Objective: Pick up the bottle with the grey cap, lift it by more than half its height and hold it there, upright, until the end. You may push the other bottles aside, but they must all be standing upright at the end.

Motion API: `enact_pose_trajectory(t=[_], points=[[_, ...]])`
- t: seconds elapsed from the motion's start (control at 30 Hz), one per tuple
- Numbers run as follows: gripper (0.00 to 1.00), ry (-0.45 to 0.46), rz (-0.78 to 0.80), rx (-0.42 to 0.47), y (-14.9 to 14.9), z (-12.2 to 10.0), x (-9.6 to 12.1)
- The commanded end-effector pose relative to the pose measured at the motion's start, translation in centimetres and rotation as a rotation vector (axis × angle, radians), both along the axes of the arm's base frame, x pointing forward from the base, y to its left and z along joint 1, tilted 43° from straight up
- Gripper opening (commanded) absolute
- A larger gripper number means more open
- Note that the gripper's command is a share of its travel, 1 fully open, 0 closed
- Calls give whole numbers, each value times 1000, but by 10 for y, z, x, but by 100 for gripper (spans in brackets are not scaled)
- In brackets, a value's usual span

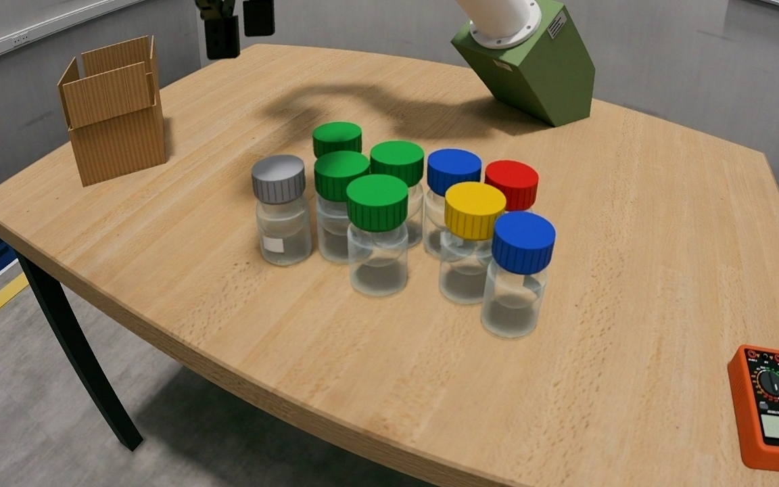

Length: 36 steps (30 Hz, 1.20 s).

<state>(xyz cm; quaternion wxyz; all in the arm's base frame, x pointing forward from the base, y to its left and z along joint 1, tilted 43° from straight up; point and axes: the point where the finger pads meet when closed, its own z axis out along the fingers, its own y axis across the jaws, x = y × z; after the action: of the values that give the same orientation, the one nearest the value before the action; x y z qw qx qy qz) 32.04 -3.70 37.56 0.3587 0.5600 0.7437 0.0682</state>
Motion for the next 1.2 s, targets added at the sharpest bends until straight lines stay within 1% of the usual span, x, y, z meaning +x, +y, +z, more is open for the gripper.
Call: enact_pose_trajectory(t=[0.0, 0.03, 0.13, 0.47, 0.53, 0.6, 0.7, 0.9, 1.17], points=[[79, -4, -3, -1, -3, -5, 9], [79, -4, -3, -1, -3, -5, 9], [79, -5, -6, -1, -8, -15, 19], [79, -5, -8, -2, -19, -41, 40], [79, -4, -7, -1, -22, -50, 45], [79, -4, -7, -1, -22, -50, 45], [79, -2, -6, -1, -26, -60, 51], [79, 0, -3, 1, -29, -70, 56], [79, 1, -2, 2, -30, -75, 57]])
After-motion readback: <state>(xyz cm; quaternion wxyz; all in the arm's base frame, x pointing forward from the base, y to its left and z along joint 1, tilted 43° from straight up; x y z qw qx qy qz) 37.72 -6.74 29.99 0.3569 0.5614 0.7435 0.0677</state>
